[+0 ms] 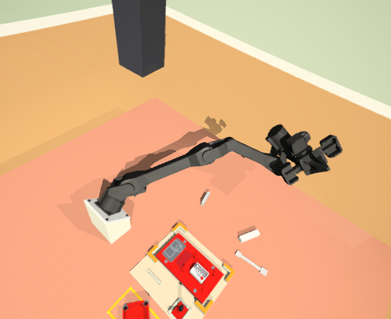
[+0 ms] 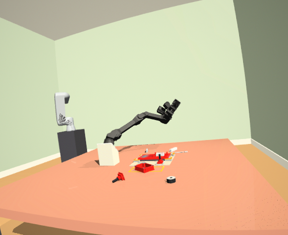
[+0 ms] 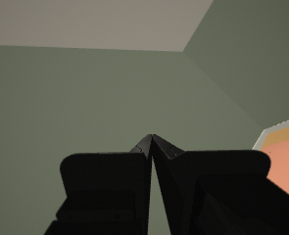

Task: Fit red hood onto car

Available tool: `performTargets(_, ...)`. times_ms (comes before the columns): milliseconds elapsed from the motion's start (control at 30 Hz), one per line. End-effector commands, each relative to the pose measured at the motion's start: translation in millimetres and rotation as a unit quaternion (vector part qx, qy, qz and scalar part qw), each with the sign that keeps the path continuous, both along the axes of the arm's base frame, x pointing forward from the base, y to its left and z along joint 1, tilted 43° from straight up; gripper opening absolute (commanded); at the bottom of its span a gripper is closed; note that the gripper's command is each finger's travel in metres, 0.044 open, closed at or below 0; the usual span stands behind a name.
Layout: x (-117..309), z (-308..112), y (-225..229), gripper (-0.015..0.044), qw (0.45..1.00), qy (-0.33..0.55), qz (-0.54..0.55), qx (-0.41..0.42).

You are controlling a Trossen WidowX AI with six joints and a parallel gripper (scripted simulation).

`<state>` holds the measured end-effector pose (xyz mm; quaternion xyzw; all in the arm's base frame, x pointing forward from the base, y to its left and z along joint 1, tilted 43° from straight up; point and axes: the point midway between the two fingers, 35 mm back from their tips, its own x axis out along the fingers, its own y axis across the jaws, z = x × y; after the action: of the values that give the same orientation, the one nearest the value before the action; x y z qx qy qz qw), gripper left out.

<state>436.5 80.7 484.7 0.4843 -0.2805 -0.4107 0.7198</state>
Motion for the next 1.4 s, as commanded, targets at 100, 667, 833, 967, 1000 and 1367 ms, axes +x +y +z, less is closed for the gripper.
performTargets(100,14.5,-1.5,-9.3,0.0105,0.998,0.027,-0.01,-0.05)
performTargets(667,124.6,-60.4,-78.9,0.044,0.913,0.256,0.005,-0.319)
performTargets(833,152.7,-97.2,-106.0,0.044,0.87,0.33,0.036,-0.364)
performTargets(967,170.6,-132.6,-129.9,0.044,0.833,0.389,0.068,-0.388)
performTargets(1000,174.2,-142.3,-136.0,0.044,0.823,0.403,0.077,-0.392)
performTargets(1367,184.2,-261.8,-206.6,0.044,0.717,0.547,0.192,-0.387)
